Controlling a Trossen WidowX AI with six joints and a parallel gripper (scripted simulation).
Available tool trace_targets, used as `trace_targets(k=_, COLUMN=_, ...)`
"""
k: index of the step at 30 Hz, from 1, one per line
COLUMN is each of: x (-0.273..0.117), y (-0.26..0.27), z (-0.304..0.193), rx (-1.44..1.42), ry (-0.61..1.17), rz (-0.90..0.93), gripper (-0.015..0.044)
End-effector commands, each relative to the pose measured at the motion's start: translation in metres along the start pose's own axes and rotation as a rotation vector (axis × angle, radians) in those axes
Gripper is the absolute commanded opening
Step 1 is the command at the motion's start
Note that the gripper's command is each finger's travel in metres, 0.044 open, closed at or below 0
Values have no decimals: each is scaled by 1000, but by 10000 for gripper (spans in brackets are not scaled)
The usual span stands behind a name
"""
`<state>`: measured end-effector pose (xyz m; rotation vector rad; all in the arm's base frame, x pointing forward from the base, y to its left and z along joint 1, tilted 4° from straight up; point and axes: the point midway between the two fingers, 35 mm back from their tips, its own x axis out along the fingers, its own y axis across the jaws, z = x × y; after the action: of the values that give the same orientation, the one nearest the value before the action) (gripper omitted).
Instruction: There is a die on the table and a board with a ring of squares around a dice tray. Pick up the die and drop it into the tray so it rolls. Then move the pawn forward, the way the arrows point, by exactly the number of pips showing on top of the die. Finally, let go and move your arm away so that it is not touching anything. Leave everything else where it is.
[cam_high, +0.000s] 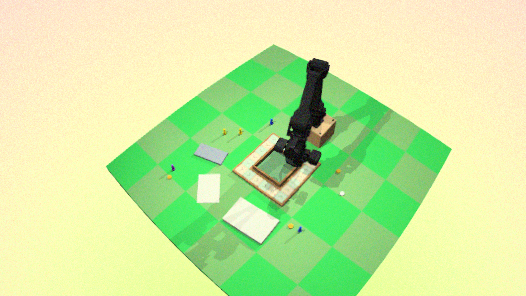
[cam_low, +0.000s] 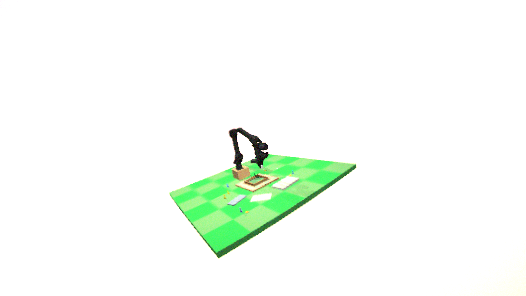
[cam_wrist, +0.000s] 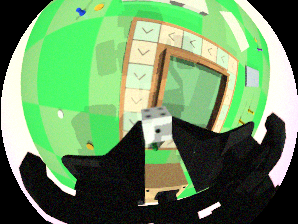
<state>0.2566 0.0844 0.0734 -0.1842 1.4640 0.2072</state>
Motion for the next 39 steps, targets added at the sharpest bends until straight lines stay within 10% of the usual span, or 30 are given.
trace_targets(k=1, x=5, y=-19, z=0, rx=54, ry=5, rz=2, gripper=0)
trace_targets(k=22, x=17, y=-96, z=-11, rx=289, ry=-6, rz=-7, gripper=0)
trace_targets(k=39, x=33, y=-98, z=-1, rx=280, ry=-555, rz=-91, gripper=0)
